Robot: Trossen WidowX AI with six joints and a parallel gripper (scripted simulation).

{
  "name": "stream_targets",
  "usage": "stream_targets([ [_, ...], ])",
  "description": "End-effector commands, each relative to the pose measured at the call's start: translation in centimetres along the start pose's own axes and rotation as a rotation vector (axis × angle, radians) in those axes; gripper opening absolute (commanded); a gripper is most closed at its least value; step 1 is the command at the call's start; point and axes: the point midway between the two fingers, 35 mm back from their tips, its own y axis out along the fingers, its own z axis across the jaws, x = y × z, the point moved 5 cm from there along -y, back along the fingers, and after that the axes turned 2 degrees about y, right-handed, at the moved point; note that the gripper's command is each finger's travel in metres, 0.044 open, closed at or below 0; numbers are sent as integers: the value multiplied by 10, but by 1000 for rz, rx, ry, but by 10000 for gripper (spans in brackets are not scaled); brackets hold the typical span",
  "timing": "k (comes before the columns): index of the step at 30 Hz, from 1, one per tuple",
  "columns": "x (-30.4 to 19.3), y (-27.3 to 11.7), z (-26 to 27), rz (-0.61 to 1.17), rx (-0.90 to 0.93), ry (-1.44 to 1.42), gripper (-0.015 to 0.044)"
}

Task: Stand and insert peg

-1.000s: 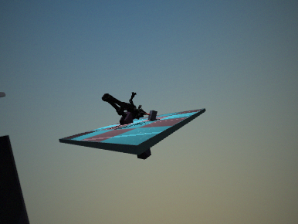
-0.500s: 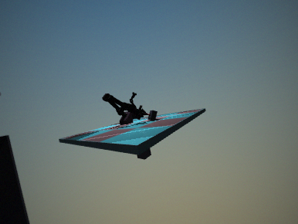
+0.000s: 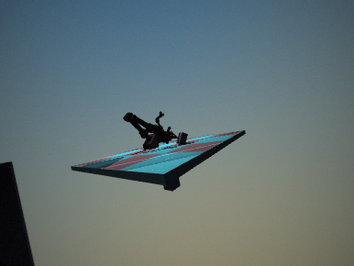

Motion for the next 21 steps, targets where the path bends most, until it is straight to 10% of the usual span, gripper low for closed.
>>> stream_targets([
  [1, -1, 4, 1, 0, 2, 3, 0],
  [21, -1, 8, 1, 1, 0, 0, 0],
])
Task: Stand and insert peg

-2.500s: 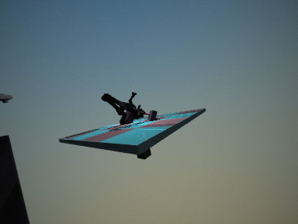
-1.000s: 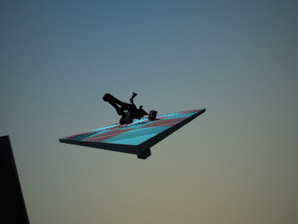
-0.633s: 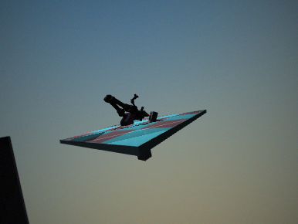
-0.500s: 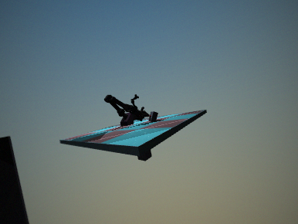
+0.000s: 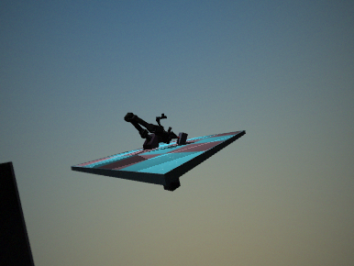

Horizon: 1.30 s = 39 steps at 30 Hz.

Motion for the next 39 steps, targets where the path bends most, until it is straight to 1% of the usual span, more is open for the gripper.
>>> stream_targets([
  [1, 0, 0, 0, 1, 0, 0, 0],
  [2, 0, 0, 0, 1, 0, 0, 0],
  [19, -1, -3, 0, 0, 0, 0, 440],
  [39, -3, -28, 3, -1, 2, 2, 440],
])
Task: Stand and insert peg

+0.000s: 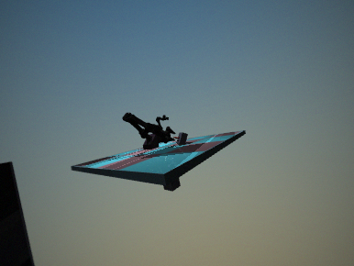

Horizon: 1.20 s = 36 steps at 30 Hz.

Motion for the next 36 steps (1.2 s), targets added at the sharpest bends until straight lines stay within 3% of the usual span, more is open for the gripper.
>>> stream_targets([
  [1, -1, -6, 0, 2, -1, -3, 440],
  [36, -3, -51, 3, -1, 1, 0, 440],
])
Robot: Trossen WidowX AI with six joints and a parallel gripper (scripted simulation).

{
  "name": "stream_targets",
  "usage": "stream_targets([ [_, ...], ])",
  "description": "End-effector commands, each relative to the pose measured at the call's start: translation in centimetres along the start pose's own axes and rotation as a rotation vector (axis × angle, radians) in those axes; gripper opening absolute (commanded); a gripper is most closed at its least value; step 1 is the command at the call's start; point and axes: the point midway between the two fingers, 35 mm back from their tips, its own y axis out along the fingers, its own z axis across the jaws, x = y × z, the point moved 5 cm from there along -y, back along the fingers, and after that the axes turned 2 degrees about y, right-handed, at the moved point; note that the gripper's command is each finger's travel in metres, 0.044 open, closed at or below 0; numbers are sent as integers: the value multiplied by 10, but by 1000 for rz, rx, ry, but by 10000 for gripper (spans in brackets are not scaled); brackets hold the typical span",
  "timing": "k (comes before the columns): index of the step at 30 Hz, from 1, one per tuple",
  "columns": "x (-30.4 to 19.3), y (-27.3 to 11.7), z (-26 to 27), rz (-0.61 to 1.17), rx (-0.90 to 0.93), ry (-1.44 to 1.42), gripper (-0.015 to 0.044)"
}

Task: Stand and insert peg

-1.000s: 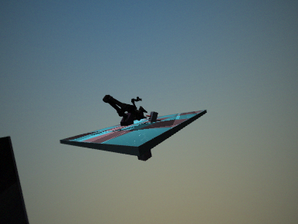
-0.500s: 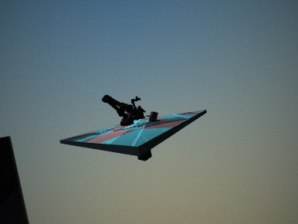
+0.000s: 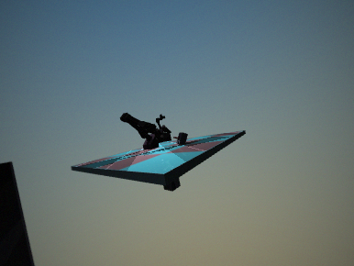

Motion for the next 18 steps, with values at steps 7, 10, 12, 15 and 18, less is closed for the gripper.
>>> stream_targets([
  [7, -1, -14, 0, 4, 0, -3, 440],
  [10, 0, -18, 0, 4, 0, -3, 440],
  [12, 0, -21, 0, 4, 1, -2, 440],
  [15, 0, -23, 0, 4, 1, -2, 440],
  [18, -1, -26, -1, 3, 1, -2, 440],
])
